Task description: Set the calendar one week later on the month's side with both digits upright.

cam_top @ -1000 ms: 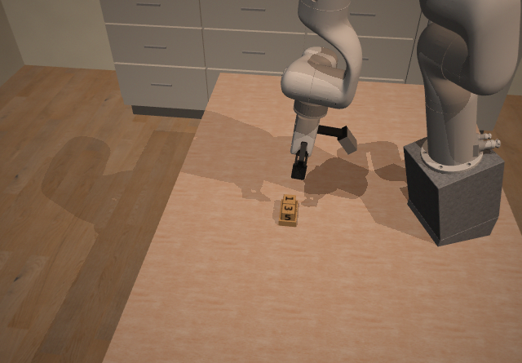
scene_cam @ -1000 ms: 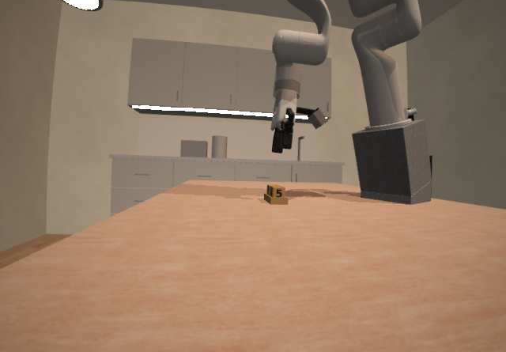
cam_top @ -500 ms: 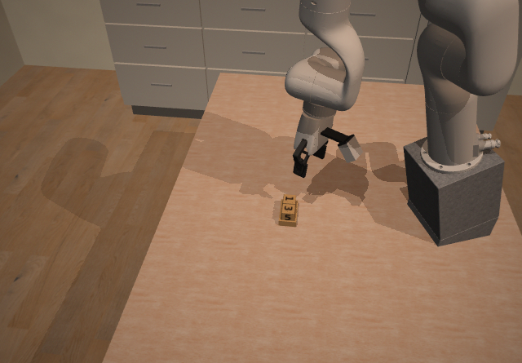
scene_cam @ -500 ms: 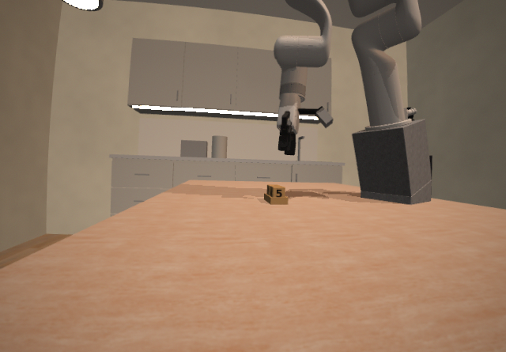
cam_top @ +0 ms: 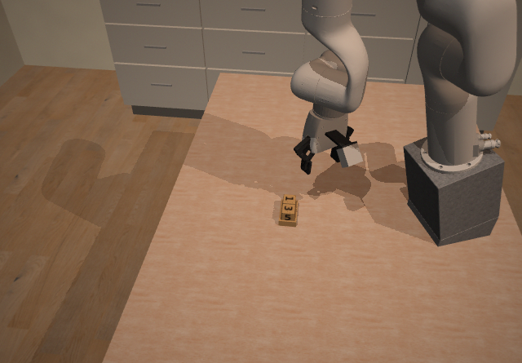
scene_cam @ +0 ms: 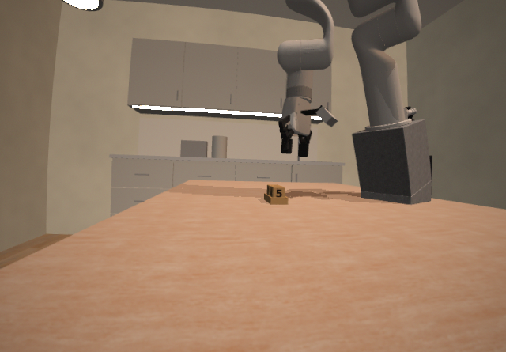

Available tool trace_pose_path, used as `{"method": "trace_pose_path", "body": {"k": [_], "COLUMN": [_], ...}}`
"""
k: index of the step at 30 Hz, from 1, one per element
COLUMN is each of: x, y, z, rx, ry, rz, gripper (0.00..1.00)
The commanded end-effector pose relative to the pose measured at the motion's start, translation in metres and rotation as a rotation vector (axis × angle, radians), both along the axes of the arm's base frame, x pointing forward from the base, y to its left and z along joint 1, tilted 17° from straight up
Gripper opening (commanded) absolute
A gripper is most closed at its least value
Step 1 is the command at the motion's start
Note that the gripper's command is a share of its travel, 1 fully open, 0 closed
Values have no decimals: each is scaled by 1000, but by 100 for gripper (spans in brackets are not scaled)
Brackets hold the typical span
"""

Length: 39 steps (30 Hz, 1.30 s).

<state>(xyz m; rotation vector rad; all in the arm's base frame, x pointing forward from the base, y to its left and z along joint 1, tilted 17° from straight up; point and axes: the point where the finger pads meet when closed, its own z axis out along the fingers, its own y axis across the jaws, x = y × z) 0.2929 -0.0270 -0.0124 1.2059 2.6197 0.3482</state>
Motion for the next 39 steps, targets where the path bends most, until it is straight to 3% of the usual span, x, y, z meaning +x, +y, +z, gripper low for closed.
{"method": "trace_pose_path", "body": {"k": [1,13,26,39], "x": [-9,-9,5,6], "y": [-3,-3,4,4], "z": [-4,-11,-62,-65], "rx": [42,46,46,46], "ry": [58,62,62,62], "rz": [-132,-148,-148,-148], "gripper": [100,100,100,100]}}
